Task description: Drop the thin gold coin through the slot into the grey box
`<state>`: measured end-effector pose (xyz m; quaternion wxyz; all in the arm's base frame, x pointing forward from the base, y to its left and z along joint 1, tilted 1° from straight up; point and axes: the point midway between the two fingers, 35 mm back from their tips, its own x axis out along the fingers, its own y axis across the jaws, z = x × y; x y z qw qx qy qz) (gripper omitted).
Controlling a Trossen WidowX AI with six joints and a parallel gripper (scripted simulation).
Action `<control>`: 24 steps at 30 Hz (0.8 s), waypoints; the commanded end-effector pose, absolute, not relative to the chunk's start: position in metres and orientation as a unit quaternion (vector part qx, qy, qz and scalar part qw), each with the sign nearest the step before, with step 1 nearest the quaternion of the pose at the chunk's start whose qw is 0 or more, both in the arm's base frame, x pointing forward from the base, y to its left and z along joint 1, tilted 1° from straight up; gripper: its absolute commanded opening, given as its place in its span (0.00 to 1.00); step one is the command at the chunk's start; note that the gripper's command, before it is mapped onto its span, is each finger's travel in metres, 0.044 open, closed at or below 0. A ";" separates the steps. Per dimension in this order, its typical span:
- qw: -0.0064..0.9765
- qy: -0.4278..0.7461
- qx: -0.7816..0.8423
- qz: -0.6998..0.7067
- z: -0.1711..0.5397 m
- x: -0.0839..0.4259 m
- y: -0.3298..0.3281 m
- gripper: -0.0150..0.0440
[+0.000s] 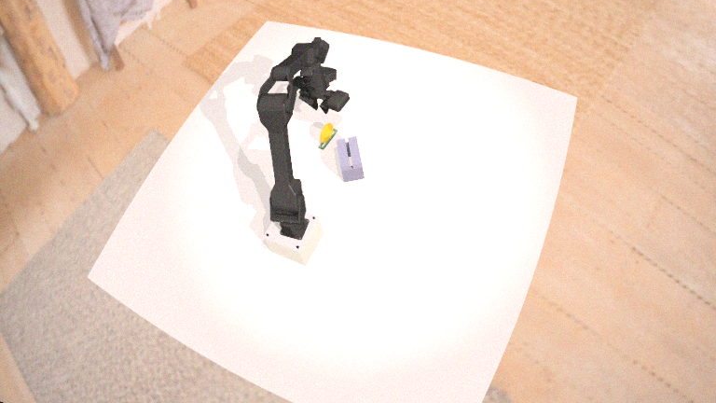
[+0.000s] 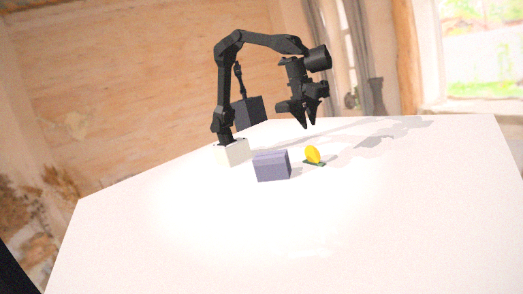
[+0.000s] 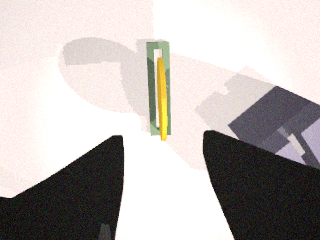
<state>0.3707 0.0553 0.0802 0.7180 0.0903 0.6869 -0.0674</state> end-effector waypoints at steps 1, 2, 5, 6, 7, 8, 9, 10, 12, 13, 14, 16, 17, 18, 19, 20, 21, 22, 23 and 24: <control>0.711 0.695 0.083 -0.069 0.053 0.367 0.054 0.53; 0.711 0.695 0.083 -0.069 0.053 0.367 0.054 0.53; 0.711 0.695 0.083 -0.069 0.052 0.367 0.054 0.53; 0.711 0.695 0.083 -0.069 0.048 0.367 0.054 0.53; 0.711 0.695 0.083 -0.069 0.043 0.367 0.054 0.53; 0.711 0.695 0.083 -0.069 0.039 0.366 0.054 0.53; 0.711 0.695 0.083 -0.069 0.038 0.366 0.054 0.53; 0.711 0.695 0.083 -0.069 0.038 0.366 0.054 0.53; 0.711 0.695 0.083 -0.069 0.037 0.366 0.054 0.53; 0.711 0.695 0.083 -0.069 0.035 0.367 0.054 0.53; 0.711 0.695 0.083 -0.069 0.034 0.367 0.054 0.53; 0.711 0.695 0.083 -0.069 0.031 0.367 0.054 0.53; 0.711 0.695 0.083 -0.069 0.029 0.367 0.054 0.53; 0.711 0.695 0.083 -0.069 0.027 0.367 0.054 0.53; 0.711 0.695 0.083 -0.069 0.026 0.367 0.054 0.53; 0.711 0.695 0.083 -0.069 0.024 0.367 0.054 0.53; 0.711 0.695 0.083 -0.069 0.022 0.368 0.054 0.53; 0.711 0.695 0.083 -0.069 0.021 0.368 0.054 0.53; 0.711 0.695 0.083 -0.069 0.019 0.368 0.054 0.53; 0.711 0.695 0.083 -0.069 0.017 0.368 0.054 0.53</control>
